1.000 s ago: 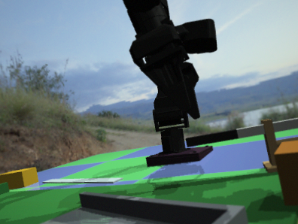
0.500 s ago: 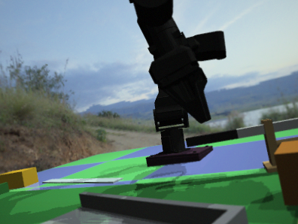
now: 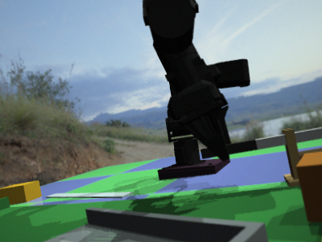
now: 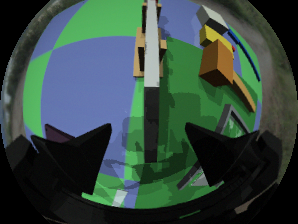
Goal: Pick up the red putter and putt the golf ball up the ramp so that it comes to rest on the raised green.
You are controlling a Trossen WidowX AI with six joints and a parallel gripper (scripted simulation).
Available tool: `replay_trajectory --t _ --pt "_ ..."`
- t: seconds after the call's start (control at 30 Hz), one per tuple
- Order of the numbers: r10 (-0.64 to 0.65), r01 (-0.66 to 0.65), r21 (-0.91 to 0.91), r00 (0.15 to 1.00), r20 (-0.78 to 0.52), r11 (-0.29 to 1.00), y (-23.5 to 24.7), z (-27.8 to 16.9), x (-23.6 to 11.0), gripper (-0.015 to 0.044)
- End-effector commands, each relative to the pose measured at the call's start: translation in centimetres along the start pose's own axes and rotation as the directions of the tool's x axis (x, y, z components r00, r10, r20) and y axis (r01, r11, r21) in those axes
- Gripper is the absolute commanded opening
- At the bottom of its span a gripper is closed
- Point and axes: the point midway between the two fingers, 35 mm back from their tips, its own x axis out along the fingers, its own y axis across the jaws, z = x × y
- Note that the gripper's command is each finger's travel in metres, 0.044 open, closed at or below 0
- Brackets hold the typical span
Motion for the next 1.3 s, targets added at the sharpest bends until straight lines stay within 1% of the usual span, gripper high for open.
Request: replay_trajectory --t 0.0,0.57,1.1,1.2,1.27 --pt "-0.003 0.003 0.002 1.0 0.004 1.0 0.0 0.0 0.4 0.044" --pt "-0.003 0.003 0.002 1.0 0.004 1.0 0.0 -0.6 2.5 0.044" --pt "-0.004 0.004 -0.001 1.0 0.001 1.0 -0.1 -0.5 2.2 0.002" --pt "-0.004 0.004 -0.001 1.0 0.001 1.0 -0.1 -0.5 2.2 0.0" --pt "-0.004 0.004 -0.001 1.0 0.001 1.0 -0.1 -0.5 2.2 0.0"
